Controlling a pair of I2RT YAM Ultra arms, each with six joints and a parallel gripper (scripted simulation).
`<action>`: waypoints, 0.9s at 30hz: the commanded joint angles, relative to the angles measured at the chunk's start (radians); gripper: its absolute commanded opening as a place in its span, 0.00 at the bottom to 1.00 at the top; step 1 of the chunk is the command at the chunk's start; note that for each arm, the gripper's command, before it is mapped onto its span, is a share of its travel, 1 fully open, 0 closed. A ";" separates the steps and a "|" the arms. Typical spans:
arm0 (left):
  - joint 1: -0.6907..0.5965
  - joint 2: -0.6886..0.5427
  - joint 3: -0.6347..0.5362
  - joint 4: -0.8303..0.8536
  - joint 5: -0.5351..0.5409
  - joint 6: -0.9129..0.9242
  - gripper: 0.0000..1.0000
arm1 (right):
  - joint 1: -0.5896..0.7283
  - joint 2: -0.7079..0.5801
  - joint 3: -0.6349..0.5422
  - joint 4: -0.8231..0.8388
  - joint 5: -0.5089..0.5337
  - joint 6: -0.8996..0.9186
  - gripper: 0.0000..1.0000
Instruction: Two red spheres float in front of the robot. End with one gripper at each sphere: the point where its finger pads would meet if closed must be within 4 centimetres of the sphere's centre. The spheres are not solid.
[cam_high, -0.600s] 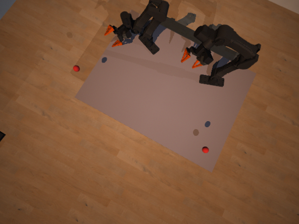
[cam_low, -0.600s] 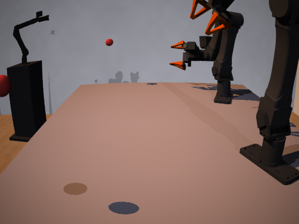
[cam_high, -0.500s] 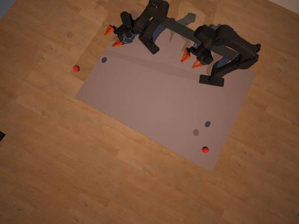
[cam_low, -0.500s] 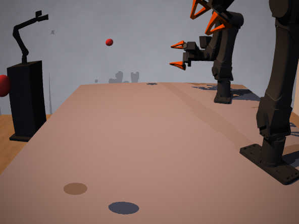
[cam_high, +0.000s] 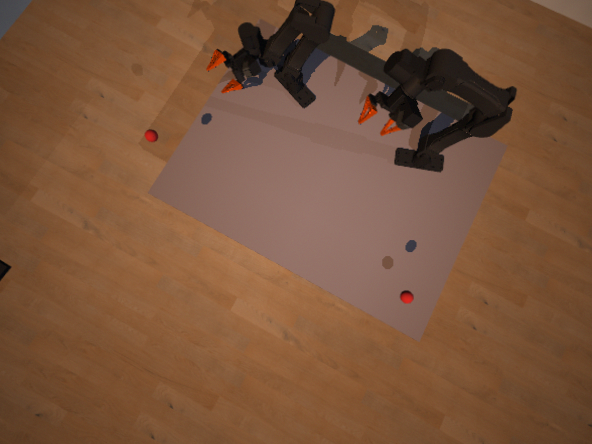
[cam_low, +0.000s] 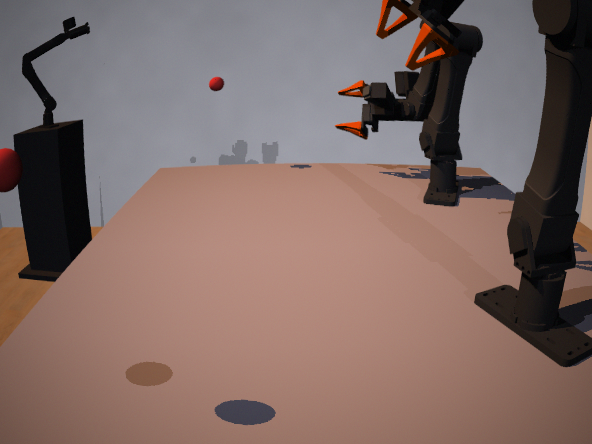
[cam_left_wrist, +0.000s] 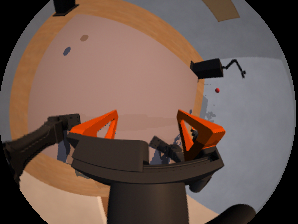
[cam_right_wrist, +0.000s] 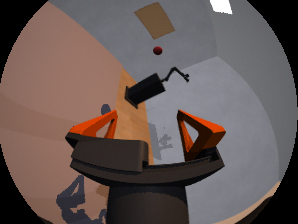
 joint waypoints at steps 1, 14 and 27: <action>0.000 -0.003 0.004 0.003 -0.002 0.000 1.00 | 0.000 -0.002 0.005 0.004 0.000 0.001 1.00; 0.142 0.053 0.011 0.086 0.036 0.149 1.00 | 0.069 0.058 0.097 -0.017 0.070 0.106 1.00; 0.523 0.200 0.030 0.308 0.125 0.548 1.00 | 0.268 0.248 0.351 -0.046 0.268 0.389 1.00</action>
